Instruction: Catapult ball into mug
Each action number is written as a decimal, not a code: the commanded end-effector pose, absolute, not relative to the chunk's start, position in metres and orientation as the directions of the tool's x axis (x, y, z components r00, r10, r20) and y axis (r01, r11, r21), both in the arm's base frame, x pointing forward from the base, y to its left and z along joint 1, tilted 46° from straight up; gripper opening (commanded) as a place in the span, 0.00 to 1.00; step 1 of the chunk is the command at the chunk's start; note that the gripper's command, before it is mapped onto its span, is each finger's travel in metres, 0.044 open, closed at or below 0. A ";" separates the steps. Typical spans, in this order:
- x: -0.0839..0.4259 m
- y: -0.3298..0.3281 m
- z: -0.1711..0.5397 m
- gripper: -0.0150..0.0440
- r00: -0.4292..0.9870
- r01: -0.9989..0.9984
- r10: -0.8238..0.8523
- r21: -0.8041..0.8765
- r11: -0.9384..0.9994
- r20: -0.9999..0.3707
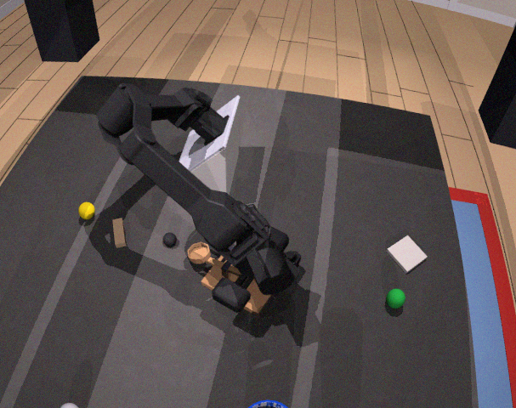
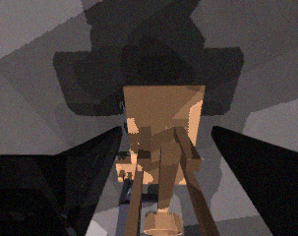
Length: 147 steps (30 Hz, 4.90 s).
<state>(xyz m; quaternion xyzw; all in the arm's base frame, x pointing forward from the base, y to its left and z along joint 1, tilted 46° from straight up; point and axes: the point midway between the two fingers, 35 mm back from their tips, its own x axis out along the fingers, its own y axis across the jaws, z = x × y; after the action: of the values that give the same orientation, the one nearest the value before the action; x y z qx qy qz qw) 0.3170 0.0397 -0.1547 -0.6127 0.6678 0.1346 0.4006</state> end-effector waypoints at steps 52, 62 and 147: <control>0.326 0.067 -0.113 0.25 0.068 -0.367 -0.713 -0.683 0.632 -0.697; 0.329 0.063 -0.109 0.25 0.068 -0.346 -0.714 -0.688 0.638 -0.697; 0.329 0.064 -0.107 1.00 0.068 -0.336 -0.714 -0.690 0.641 -0.697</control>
<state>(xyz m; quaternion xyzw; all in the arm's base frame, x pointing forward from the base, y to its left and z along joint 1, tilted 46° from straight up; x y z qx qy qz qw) 0.3306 0.0675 -0.1025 -0.3895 0.6658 -0.1556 0.6171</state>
